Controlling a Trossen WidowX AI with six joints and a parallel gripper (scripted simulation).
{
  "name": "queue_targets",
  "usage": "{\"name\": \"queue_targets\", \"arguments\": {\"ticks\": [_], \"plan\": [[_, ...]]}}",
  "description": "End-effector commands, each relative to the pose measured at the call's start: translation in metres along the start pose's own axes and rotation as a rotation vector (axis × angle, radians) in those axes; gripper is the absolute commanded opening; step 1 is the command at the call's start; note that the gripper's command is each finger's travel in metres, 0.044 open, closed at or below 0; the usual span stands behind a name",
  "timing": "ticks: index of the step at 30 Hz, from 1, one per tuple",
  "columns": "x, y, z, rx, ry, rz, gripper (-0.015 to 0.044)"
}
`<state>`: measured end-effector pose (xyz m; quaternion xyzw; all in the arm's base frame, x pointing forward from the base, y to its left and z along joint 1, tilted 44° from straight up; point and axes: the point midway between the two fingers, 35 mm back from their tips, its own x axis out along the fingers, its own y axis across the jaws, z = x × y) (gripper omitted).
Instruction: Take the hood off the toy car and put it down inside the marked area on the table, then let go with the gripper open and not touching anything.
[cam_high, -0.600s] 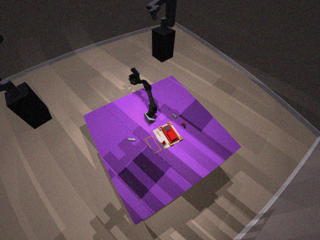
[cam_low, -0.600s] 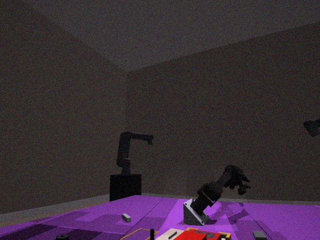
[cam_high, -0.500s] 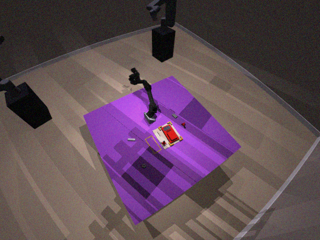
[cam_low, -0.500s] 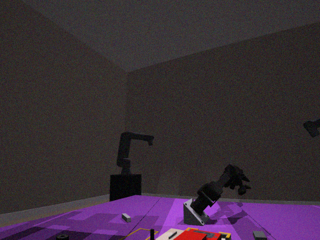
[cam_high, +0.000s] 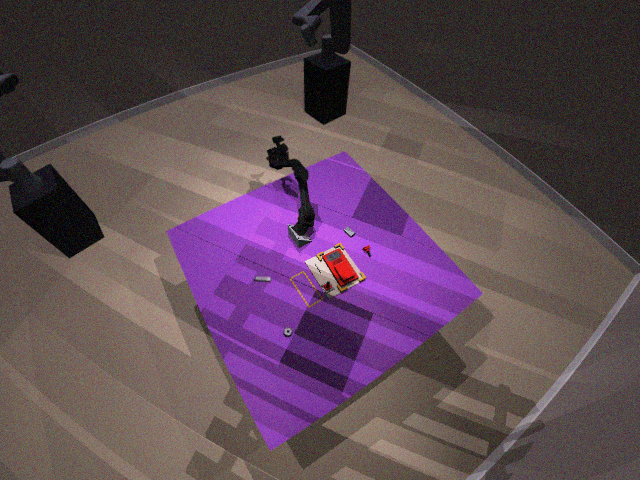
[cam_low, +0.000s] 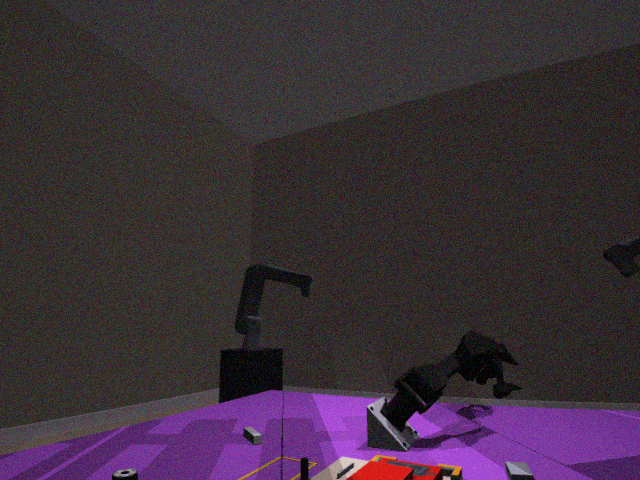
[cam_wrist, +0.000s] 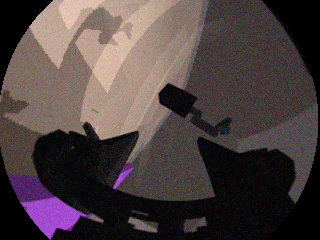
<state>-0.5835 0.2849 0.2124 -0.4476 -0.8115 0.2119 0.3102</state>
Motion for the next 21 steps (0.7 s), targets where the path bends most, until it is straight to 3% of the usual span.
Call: {"name": "queue_targets", "arguments": {"ticks": [1,21], "plan": [[0.011,-0.002,-0.019,0.047,0.006,-0.011,0.044],[0.071,0.022,-0.13,0.322,0.064,-0.01,0.044]]}}
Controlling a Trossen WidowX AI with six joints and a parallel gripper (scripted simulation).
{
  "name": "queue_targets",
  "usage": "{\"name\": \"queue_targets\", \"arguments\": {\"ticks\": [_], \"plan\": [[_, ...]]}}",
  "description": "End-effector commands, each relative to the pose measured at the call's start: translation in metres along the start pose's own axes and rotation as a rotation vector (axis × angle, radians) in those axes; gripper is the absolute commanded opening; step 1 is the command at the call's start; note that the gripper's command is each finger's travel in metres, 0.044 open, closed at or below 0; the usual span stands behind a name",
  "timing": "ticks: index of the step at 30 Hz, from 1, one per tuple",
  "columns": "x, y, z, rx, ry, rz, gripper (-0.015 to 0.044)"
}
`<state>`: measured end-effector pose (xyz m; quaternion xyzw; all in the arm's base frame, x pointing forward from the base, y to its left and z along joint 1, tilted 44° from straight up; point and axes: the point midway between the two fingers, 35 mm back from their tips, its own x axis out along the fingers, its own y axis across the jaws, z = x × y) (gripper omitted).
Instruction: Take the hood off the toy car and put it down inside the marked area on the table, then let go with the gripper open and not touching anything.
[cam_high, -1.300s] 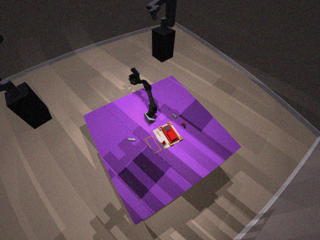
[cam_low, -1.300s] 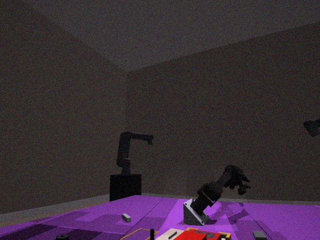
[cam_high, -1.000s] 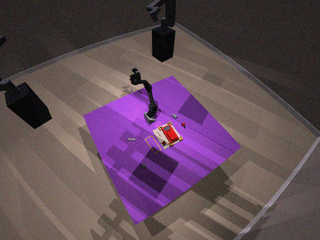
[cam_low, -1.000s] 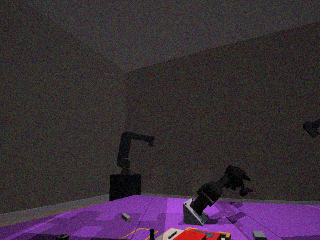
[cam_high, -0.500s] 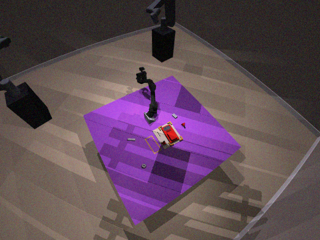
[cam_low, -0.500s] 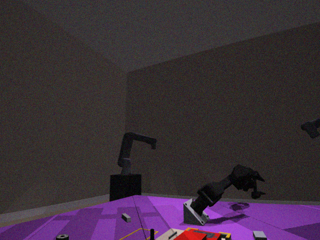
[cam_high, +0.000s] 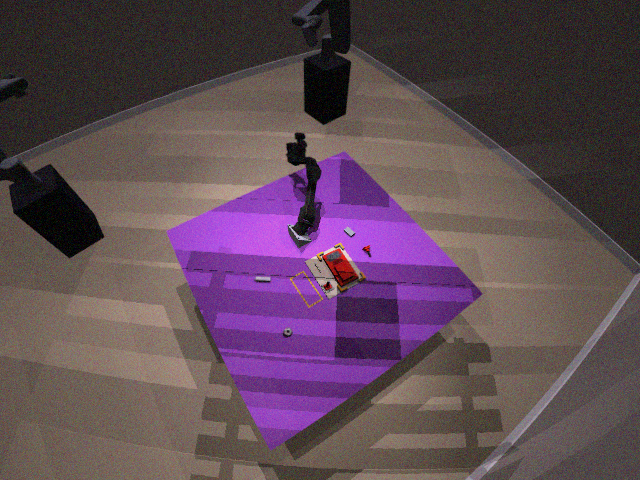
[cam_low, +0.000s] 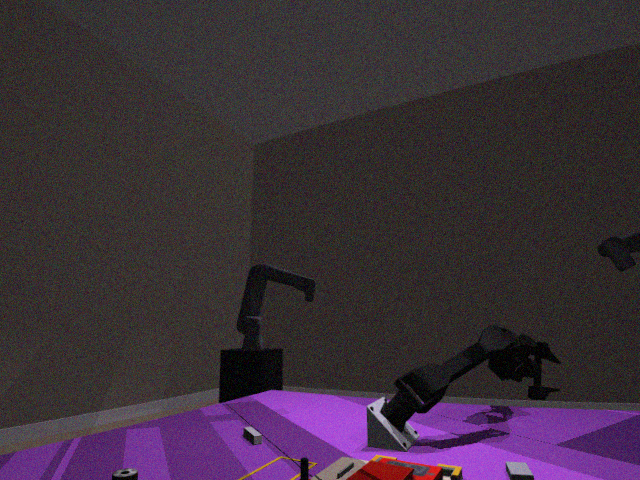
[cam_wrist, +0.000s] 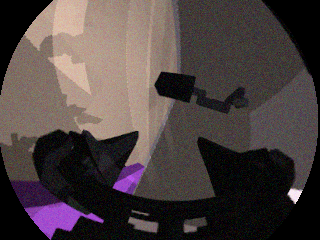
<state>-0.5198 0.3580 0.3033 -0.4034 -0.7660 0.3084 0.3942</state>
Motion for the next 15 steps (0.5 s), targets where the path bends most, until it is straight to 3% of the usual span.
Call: {"name": "queue_targets", "arguments": {"ticks": [1,15], "plan": [[0.01,-0.001,-0.021,0.057,0.008,-0.002,0.044],[0.04,0.003,-0.106,0.264,0.06,-0.003,0.044]]}}
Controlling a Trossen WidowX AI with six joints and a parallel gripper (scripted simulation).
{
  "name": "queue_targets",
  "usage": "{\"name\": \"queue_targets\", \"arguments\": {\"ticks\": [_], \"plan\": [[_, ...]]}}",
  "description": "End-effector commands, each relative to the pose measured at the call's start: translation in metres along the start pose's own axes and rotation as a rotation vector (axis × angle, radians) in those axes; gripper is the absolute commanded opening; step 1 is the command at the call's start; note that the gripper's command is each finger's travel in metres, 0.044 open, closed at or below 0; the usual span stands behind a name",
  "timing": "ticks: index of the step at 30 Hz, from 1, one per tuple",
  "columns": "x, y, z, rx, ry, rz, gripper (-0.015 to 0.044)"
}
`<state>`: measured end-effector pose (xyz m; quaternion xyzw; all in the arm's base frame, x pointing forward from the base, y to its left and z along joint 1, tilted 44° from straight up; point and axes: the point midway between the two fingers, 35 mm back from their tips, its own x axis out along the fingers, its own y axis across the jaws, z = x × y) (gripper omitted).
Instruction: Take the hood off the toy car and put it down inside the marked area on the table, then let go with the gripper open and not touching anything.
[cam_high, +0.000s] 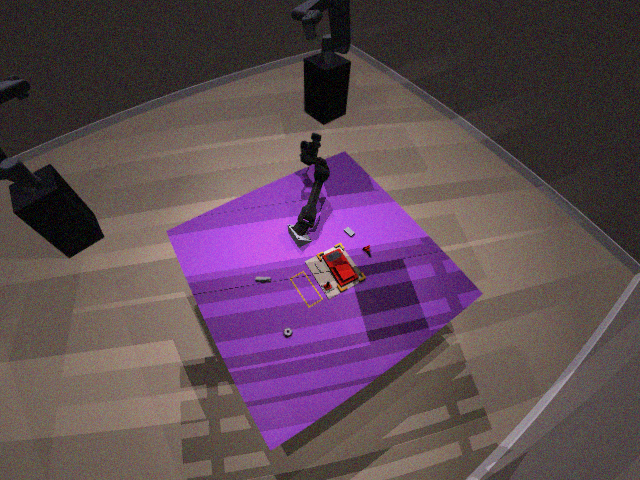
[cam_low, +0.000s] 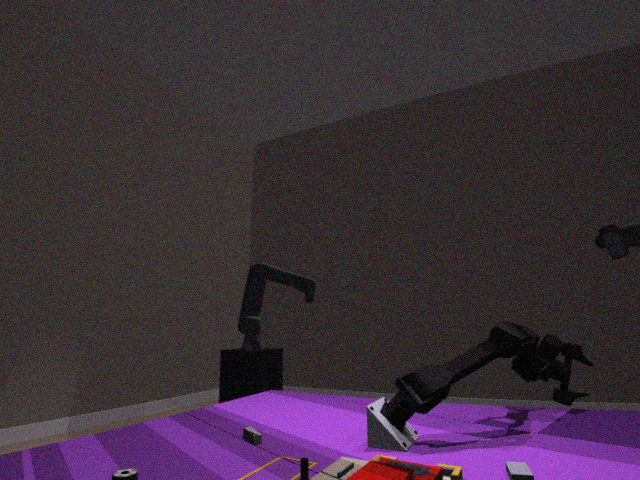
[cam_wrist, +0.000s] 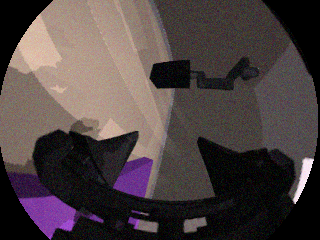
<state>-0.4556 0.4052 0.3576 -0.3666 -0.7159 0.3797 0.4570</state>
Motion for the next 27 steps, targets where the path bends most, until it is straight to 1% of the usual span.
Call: {"name": "queue_targets", "arguments": {"ticks": [1,14,27], "plan": [[0.007,-0.006,-0.022,0.058,0.007,-0.005,0.044],[0.025,-0.017,-0.101,0.243,0.053,-0.012,0.044],[0.03,-0.025,-0.18,0.409,0.09,-0.015,0.044]]}}
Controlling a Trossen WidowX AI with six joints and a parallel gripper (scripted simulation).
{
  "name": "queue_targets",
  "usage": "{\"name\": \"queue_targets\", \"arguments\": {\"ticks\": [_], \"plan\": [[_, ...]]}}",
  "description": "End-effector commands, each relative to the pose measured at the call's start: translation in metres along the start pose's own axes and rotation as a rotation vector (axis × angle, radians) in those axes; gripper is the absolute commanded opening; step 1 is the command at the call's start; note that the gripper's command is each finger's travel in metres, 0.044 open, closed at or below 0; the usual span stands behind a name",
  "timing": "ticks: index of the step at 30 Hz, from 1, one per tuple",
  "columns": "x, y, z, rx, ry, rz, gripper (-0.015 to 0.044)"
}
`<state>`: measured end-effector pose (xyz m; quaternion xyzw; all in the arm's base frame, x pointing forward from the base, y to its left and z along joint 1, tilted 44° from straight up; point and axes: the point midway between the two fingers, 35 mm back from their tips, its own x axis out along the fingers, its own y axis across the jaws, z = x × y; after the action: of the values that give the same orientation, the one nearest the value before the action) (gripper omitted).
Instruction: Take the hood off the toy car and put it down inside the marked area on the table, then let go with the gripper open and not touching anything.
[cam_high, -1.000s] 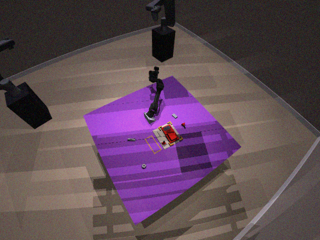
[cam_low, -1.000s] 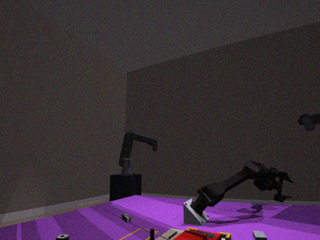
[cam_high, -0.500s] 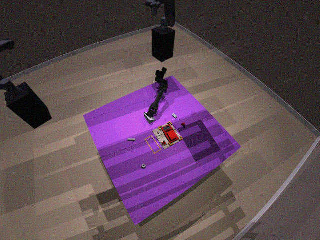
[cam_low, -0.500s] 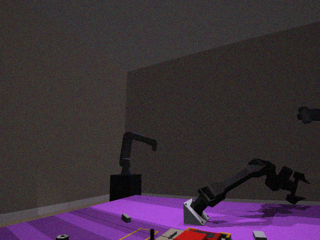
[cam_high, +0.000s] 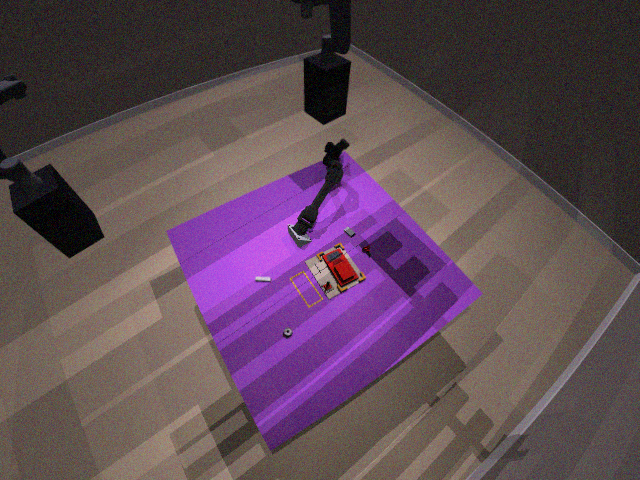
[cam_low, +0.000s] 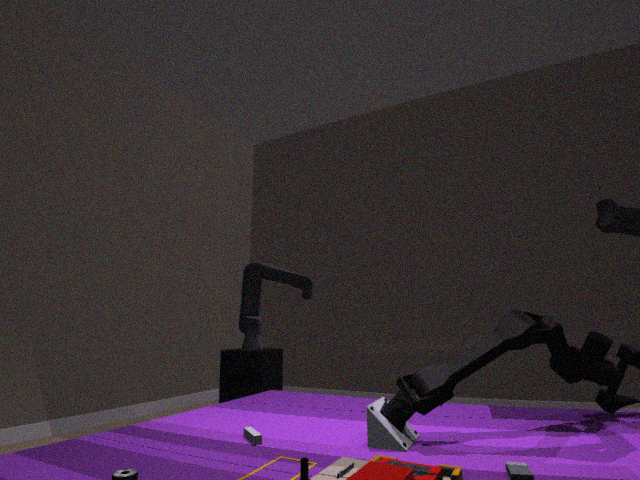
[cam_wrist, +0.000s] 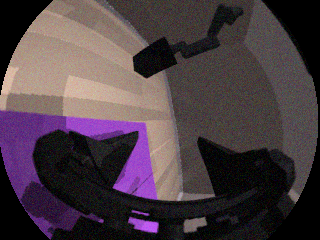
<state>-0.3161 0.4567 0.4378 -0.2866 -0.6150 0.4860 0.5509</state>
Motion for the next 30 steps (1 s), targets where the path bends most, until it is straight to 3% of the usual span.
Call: {"name": "queue_targets", "arguments": {"ticks": [1,12,30], "plan": [[0.001,-0.011,-0.019,0.048,0.004,0.001,0.044],[0.003,-0.042,-0.093,0.13,0.057,0.002,0.044],[-0.018,-0.101,-0.254,0.077,0.247,-0.01,0.044]]}}
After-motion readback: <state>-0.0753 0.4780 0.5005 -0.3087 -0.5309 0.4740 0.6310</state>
